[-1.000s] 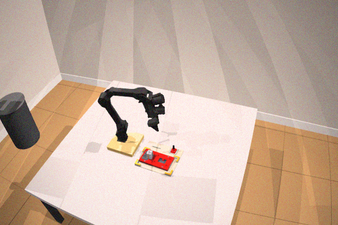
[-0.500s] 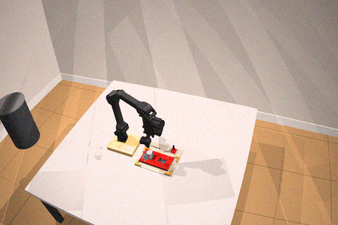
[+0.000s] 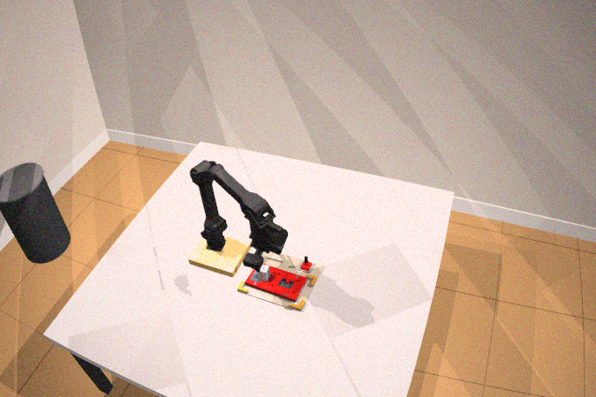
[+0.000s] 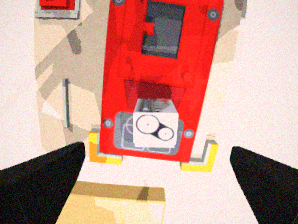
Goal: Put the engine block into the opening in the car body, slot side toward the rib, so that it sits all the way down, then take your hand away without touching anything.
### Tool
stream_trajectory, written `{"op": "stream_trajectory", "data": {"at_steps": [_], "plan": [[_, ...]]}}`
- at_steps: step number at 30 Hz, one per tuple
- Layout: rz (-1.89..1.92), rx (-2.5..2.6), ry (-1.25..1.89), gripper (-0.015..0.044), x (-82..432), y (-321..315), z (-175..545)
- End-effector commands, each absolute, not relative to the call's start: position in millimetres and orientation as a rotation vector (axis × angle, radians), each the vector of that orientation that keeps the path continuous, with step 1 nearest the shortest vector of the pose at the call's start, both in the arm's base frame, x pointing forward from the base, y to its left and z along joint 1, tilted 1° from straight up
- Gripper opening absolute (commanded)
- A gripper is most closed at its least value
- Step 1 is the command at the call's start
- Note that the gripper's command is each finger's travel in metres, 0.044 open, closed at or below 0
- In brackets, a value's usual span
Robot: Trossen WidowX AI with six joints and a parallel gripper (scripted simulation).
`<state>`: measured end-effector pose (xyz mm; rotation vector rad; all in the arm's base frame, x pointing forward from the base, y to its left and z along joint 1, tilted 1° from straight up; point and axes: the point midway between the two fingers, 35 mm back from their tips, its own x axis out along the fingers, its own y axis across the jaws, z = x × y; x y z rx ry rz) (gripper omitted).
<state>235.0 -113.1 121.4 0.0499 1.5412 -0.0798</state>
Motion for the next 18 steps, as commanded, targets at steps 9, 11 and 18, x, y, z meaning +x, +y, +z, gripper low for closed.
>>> {"op": "stream_trajectory", "data": {"at_steps": [9, 11, 18], "plan": [[-0.073, 0.051, 1.539, 0.044, 235, -113, 100], [-0.073, 0.051, 1.539, 0.044, 236, -113, 97], [-0.073, 0.051, 1.539, 0.044, 236, -114, 86]]}}
